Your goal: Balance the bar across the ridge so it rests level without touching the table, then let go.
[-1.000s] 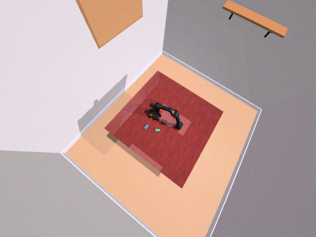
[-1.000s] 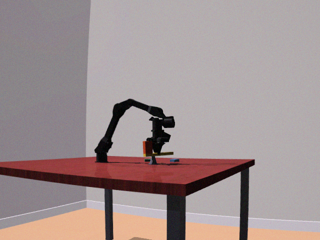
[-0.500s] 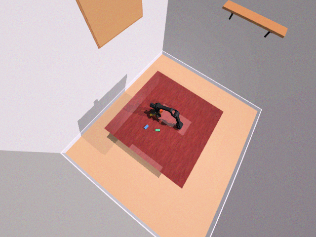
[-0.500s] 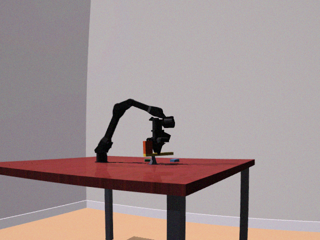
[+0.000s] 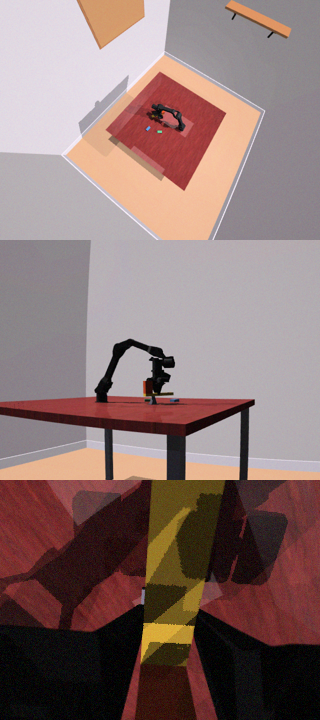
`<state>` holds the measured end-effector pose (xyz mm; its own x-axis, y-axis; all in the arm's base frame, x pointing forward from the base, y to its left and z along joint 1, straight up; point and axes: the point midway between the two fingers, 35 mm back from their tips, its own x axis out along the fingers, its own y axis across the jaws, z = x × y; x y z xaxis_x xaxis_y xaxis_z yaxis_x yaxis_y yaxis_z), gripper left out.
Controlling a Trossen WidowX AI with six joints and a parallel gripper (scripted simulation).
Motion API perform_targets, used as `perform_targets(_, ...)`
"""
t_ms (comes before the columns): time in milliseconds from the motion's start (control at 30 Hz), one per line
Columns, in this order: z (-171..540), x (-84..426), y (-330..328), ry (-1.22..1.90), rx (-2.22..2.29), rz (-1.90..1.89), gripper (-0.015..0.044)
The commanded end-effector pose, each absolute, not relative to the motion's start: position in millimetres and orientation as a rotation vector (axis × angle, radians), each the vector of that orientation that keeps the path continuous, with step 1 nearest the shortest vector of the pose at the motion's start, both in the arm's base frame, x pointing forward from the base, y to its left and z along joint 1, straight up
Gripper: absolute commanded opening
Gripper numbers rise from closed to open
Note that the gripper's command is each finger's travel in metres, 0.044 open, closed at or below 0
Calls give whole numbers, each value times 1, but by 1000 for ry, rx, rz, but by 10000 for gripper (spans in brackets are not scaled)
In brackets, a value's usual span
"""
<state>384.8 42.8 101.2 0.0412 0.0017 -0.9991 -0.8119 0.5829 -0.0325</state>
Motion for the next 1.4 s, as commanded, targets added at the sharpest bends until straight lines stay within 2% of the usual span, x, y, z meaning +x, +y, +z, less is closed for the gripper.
perform_targets(0,98,385,43,1405,-748,726,0)
perform_targets(1367,102,385,43,1403,-750,722,0)
